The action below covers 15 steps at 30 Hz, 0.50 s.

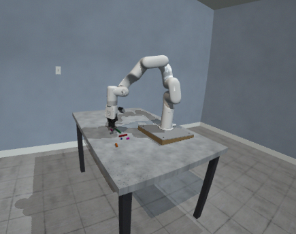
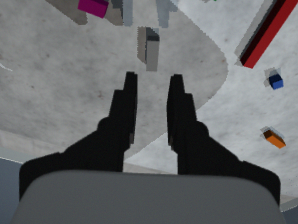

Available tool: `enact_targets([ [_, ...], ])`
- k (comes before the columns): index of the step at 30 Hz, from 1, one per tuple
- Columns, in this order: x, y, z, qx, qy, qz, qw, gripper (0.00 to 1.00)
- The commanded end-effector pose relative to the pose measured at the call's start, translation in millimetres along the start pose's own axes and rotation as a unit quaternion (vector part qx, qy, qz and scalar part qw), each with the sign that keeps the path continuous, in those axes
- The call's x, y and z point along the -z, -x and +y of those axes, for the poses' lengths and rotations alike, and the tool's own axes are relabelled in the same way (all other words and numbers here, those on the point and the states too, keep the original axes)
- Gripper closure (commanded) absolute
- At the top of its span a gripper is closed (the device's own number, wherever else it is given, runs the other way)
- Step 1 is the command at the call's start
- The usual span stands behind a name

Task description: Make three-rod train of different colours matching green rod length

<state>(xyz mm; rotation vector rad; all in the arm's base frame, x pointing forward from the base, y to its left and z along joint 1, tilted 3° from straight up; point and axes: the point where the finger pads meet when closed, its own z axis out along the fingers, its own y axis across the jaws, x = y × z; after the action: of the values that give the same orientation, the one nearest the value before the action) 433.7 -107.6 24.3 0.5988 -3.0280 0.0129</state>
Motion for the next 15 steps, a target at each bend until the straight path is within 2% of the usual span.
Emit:
enact_targets([
  [1,-3.8,1.6,-1.1,0.0,-0.001,-0.002,1.0,0.76],
  [15,-22.7,1.8,-1.1,0.0,-0.001,-0.002,1.0,0.76],
])
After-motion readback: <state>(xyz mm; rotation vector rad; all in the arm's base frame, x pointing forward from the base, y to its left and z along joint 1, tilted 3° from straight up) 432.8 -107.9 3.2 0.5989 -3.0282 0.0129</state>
